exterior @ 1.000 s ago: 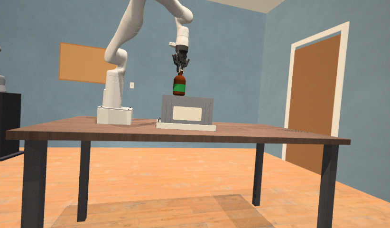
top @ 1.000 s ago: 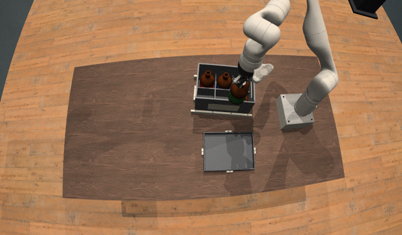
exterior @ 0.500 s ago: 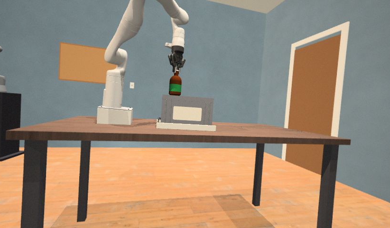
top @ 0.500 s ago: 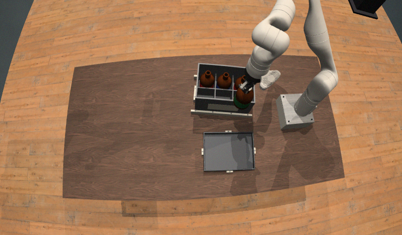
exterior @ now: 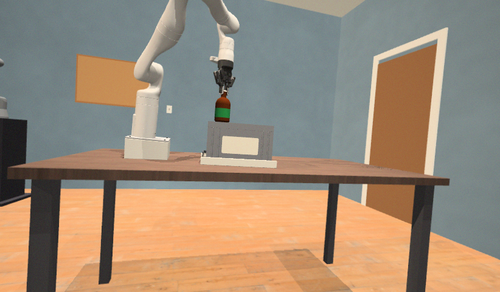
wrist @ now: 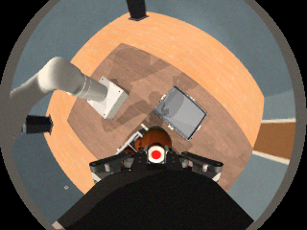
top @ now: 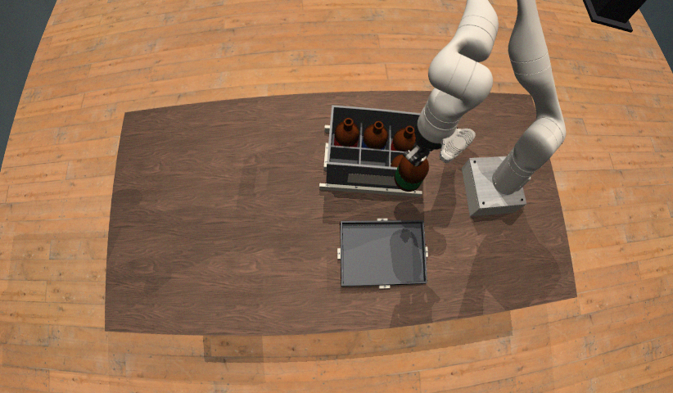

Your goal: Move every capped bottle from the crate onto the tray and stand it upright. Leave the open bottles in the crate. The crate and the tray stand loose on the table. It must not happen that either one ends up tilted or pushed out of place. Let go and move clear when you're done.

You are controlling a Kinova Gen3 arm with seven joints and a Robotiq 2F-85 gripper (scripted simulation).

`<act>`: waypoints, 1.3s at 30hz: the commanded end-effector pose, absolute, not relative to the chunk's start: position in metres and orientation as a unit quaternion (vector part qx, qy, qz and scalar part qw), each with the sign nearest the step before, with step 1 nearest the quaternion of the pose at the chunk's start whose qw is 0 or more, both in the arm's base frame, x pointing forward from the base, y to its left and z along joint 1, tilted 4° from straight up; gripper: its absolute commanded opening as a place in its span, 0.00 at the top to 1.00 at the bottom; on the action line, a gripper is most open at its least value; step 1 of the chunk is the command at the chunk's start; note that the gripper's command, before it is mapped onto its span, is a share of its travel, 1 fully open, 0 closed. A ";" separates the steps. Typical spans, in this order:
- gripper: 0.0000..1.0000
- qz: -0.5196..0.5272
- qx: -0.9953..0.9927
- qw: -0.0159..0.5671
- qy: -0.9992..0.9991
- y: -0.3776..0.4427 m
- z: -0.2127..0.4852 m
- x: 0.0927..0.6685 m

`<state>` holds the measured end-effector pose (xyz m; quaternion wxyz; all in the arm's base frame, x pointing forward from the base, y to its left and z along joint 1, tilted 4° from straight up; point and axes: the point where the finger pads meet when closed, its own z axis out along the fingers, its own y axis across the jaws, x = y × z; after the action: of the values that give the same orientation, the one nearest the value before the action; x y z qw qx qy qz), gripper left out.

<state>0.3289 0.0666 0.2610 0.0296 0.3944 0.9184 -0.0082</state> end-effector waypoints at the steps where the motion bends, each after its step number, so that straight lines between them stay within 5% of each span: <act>1: 1.00 -0.008 0.391 0.031 0.920 0.073 0.262 0.328; 39: 1.00 -0.009 0.391 0.032 0.920 0.132 0.259 0.321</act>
<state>0.3220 0.1249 0.2578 0.0303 0.3973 0.9171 -0.0095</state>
